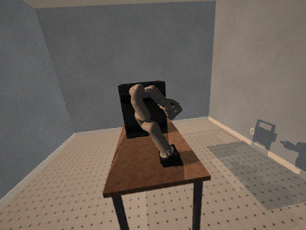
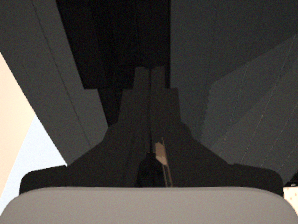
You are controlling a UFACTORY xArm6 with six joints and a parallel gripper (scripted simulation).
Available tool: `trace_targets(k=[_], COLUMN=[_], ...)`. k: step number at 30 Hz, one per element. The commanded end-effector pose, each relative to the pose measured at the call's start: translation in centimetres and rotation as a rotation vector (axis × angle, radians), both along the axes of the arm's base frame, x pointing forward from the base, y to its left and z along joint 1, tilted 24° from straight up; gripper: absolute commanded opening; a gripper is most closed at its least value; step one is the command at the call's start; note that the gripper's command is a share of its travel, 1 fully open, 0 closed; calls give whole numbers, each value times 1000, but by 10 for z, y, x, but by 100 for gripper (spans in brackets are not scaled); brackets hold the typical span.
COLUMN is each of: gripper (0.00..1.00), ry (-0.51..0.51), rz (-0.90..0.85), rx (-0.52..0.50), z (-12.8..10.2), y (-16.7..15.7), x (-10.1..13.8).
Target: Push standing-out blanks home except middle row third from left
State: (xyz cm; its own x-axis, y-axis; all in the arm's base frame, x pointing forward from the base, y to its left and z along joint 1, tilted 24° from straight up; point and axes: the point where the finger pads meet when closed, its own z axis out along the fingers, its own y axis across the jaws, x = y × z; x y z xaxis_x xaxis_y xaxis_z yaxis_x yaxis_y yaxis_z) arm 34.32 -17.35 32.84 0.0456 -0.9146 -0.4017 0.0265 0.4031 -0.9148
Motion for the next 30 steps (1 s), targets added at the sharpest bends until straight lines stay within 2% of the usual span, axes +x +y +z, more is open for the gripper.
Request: trace_targets(k=[1, 13, 30], gripper=[0, 0, 0], ry=[-2, -2, -2], rz=[0, 0, 0], rx=[-2, -2, -2], z=[1, 3, 3], y=[-1, 1, 1], x=[7, 52, 54])
